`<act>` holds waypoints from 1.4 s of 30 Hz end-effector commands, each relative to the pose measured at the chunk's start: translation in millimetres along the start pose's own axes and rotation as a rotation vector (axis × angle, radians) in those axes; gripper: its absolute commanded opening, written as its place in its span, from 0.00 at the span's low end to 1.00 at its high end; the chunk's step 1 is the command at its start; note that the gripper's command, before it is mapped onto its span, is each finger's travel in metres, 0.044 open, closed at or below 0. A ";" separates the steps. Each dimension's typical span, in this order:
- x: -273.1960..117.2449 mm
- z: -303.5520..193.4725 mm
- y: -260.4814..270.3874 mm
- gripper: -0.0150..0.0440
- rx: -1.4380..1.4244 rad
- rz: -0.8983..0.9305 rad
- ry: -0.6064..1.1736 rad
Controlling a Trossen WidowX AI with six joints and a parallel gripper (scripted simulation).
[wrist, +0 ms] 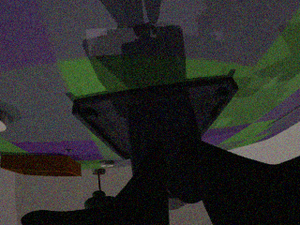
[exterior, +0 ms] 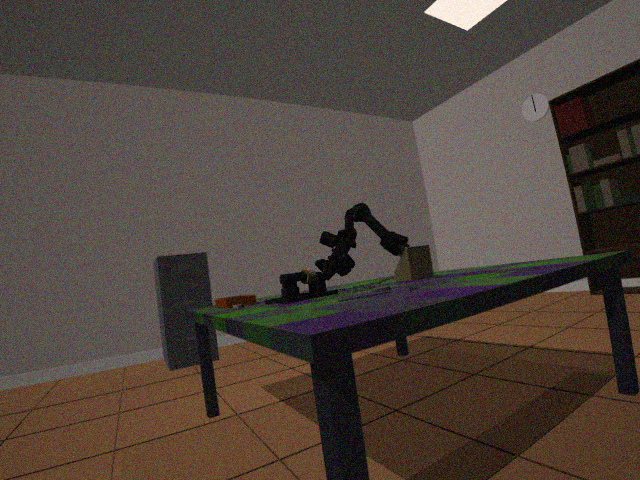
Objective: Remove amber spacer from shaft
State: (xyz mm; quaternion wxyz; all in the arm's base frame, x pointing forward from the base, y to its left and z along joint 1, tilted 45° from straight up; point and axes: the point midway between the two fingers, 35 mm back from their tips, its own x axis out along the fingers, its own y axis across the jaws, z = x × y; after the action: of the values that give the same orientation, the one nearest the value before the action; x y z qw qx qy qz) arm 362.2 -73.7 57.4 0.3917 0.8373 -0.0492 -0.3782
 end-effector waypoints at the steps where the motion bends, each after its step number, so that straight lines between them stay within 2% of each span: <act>1: -0.8 0.3 0.2 0.25 -0.003 0.001 0.000; 42: -3.8 3.4 0.2 0.25 -0.004 0.001 0.000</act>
State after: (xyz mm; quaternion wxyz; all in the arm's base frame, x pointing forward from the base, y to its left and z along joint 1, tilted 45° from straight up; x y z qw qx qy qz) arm 357.9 -74.5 58.0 0.3918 0.8372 -0.0492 -0.3784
